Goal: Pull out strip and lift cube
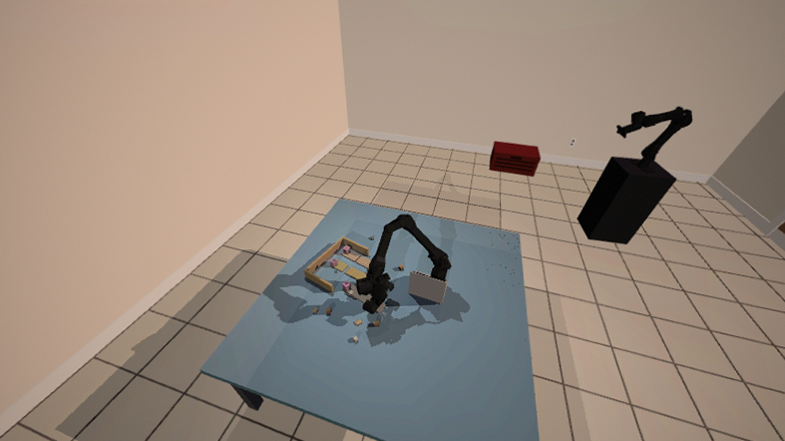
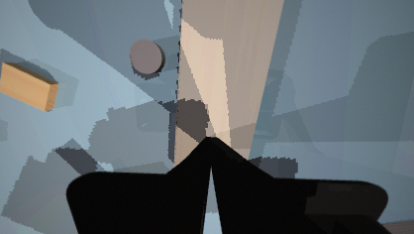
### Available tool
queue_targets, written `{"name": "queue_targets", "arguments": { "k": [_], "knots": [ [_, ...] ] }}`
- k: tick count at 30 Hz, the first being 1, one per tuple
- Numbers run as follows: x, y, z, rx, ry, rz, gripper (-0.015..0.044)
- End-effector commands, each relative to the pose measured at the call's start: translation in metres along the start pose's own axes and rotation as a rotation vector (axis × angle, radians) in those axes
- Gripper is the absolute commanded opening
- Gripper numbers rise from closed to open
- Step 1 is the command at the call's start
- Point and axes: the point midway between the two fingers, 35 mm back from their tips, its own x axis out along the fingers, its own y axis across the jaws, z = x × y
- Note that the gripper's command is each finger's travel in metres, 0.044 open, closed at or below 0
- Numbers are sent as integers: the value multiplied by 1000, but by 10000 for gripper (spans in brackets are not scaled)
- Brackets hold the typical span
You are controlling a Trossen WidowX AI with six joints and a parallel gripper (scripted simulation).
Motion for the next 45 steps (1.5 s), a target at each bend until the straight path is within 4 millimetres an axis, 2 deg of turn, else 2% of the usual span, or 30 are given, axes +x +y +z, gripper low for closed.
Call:
{"name": "queue_targets", "arguments": {
  "k": [1,3,8,12,25,45],
  "knots": [
    [-19,2,1,-3,14,-5,0],
    [-39,2,2,-5,26,-11,0],
    [-41,2,2,-6,28,-11,0],
    [-41,2,24,157,26,-14,105],
    [-46,4,64,168,25,-15,440],
    [-56,3,131,170,22,-15,440]
  ]
}}
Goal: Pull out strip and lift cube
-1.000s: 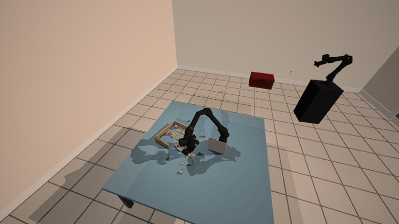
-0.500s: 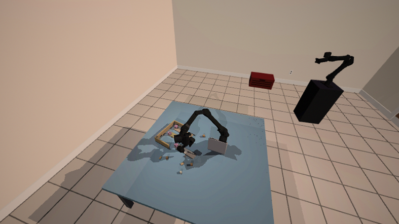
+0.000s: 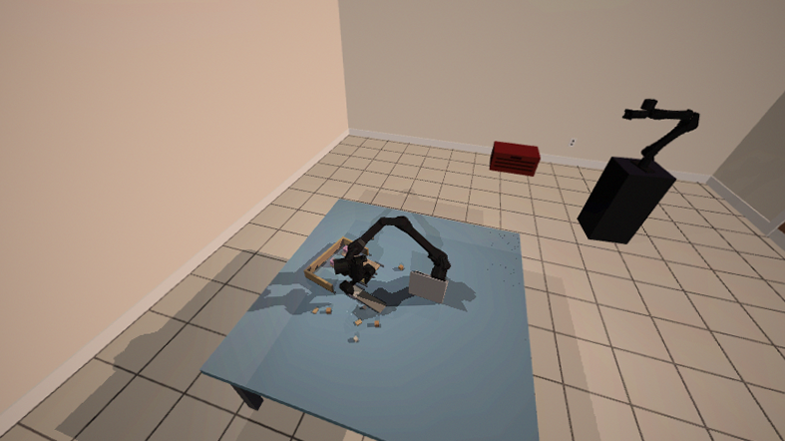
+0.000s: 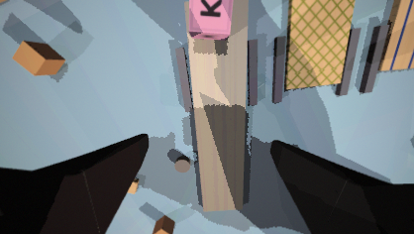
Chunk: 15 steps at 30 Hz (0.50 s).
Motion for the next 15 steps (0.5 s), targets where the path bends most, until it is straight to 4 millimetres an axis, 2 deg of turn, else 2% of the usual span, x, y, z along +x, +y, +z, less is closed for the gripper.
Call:
{"name": "queue_targets", "arguments": {
  "k": [1,15],
  "knots": [
    [0,0,16,-4,0,-7,440],
    [-4,5,62,-3,-2,-7,440]
  ]
}}
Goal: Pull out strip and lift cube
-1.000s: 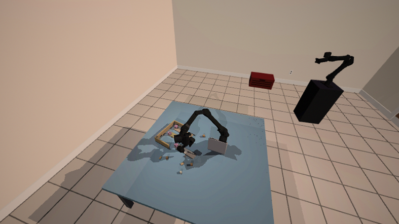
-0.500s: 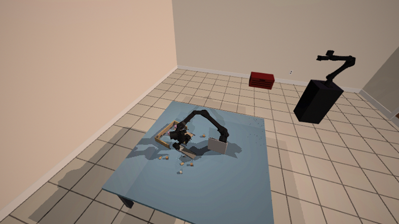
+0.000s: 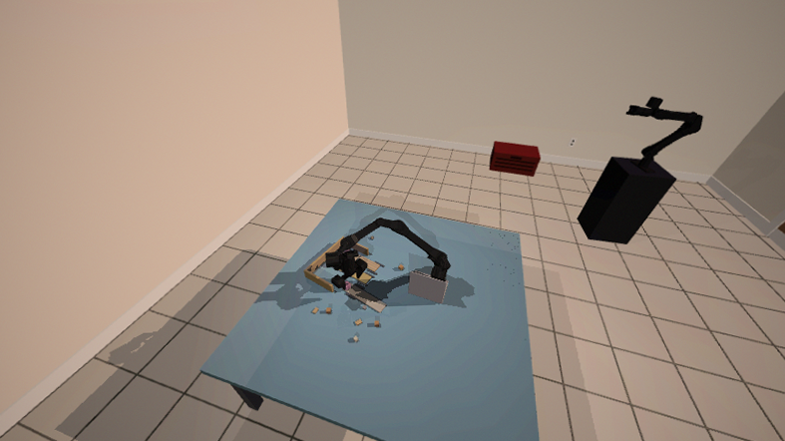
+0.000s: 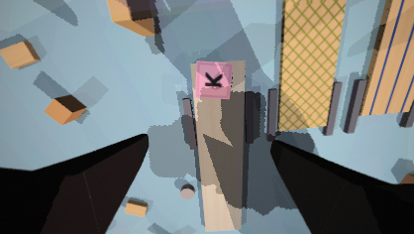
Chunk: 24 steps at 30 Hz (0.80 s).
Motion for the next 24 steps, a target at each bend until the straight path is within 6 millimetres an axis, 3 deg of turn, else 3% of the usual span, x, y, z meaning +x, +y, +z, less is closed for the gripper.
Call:
{"name": "queue_targets", "arguments": {
  "k": [1,10,17,24],
  "knots": [
    [2,-1,16,-4,0,-7,440],
    [4,-2,40,-4,0,-8,440],
    [12,-1,40,-4,-1,-8,256],
    [24,-1,41,-4,-1,-8,250]
  ]
}}
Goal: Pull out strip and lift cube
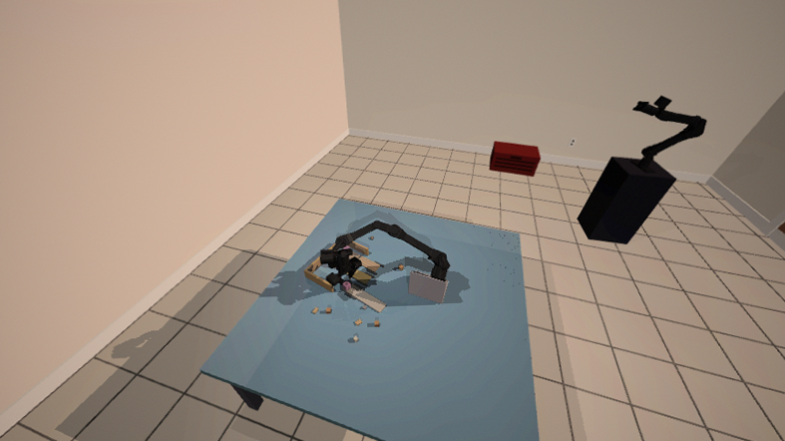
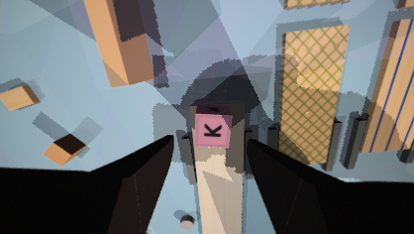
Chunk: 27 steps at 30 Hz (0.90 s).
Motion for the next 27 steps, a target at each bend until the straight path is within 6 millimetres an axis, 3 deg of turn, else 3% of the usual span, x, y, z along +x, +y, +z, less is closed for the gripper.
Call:
{"name": "queue_targets", "arguments": {
  "k": [1,21,27],
  "knots": [
    [11,-2,0,-5,2,-9,250],
    [43,-3,0,-5,2,-10,250],
    [44,-3,0,-5,2,-11,250]
  ]
}}
